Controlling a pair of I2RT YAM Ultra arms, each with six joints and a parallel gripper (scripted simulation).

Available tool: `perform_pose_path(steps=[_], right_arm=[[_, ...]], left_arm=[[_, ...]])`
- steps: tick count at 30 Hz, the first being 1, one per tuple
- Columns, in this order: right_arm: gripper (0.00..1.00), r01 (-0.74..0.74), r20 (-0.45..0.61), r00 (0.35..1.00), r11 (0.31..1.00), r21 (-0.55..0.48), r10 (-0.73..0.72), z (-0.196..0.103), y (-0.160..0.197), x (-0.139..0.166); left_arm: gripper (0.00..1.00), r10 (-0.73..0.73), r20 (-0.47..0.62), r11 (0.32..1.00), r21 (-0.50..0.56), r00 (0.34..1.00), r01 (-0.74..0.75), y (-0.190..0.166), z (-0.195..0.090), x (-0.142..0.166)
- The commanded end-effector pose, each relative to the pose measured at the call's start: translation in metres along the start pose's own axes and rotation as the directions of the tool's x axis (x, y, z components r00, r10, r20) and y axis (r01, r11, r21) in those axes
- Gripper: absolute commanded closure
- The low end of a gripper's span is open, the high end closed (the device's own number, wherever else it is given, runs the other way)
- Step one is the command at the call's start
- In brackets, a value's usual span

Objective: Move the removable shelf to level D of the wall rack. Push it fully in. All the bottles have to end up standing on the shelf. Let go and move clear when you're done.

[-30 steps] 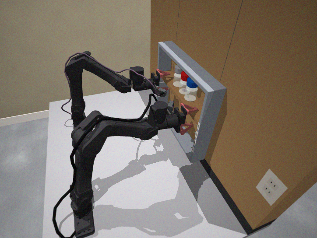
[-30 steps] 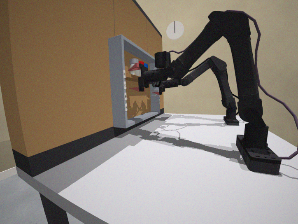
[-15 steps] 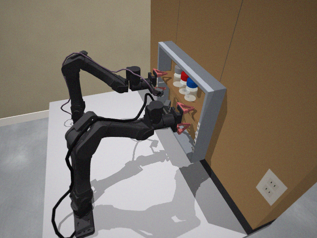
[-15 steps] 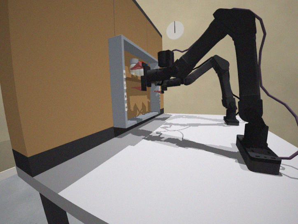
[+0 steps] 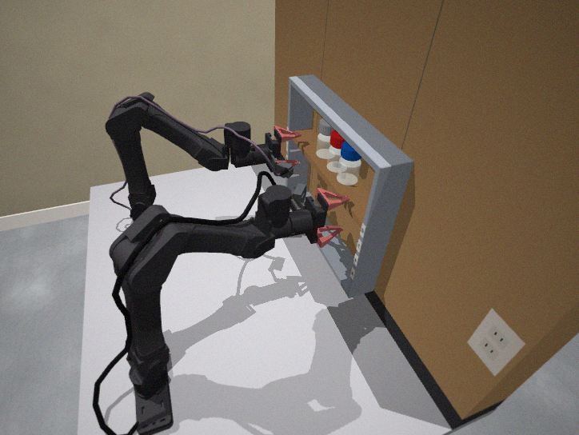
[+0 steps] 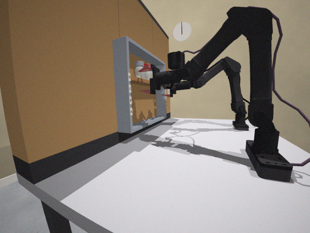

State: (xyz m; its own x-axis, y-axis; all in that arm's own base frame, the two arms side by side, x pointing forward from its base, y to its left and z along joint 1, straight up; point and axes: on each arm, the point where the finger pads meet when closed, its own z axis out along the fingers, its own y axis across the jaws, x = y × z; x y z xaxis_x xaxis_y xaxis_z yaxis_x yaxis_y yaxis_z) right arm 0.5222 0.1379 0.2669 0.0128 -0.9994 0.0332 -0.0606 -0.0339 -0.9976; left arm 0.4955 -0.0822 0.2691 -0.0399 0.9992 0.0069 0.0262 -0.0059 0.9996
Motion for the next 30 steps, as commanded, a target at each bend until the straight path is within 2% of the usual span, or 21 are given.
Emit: perform_pose_path(steps=[1,30], right_arm=[[0.00,-0.033,0.000,0.999,0.998,0.061,0.033,-0.013,-0.025,0.000],[0.00,-0.033,0.000,0.999,0.998,0.061,0.033,-0.045,-0.023,0.000]], left_arm=[[0.00,-0.007,0.000,1.000,-0.026,1.000,0.007,0.010,-0.010,-0.002],[0.00,-0.007,0.000,1.000,-0.026,1.000,0.007,0.009,-0.042,-0.002]])
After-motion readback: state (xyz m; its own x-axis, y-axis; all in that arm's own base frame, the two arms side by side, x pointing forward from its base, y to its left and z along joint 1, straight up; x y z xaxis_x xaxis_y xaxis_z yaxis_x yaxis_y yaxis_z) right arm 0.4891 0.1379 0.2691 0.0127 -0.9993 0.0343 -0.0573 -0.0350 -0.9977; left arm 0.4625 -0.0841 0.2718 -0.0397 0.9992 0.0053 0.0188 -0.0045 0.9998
